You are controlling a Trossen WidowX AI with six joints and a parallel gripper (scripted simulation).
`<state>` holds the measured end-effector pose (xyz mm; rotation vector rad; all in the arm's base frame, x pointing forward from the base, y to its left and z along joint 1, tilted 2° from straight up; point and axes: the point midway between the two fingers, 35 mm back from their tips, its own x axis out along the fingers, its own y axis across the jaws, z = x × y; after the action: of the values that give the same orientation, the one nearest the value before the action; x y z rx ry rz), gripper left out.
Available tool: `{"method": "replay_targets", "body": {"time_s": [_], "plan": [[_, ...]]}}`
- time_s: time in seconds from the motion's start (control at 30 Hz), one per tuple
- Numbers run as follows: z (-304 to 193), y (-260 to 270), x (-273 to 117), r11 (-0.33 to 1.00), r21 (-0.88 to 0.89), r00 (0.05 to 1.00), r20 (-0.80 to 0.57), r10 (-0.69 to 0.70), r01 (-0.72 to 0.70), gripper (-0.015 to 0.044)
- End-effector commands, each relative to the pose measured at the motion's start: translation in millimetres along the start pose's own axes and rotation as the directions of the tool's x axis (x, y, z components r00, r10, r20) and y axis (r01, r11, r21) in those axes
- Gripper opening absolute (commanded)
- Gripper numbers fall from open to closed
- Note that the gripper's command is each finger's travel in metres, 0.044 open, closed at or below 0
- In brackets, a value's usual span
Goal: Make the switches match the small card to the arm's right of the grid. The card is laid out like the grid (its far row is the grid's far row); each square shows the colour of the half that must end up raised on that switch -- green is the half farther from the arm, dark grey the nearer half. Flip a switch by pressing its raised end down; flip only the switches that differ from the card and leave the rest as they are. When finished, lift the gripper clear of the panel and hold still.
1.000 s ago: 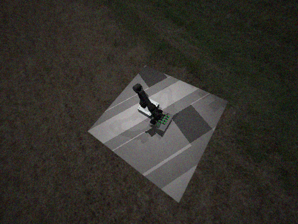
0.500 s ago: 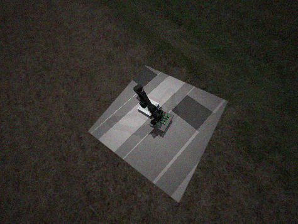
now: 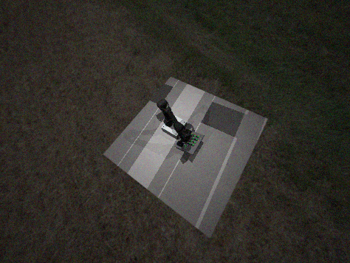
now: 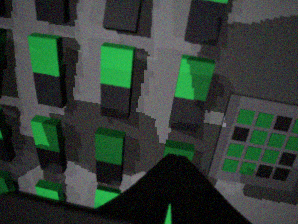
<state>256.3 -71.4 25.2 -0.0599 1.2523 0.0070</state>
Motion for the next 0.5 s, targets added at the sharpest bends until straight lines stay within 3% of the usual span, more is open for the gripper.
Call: {"method": "replay_targets", "body": {"time_s": [0.0, 0.47], "plan": [[0.3, -0.6, 0.4, 1.000, 0.003, 1.000, 0.001, -0.004, 0.004, 0.0000], [0.4, -0.7, 2.3, 1.000, 0.003, 1.000, 0.001, -0.004, 0.004, 0.0000]]}}
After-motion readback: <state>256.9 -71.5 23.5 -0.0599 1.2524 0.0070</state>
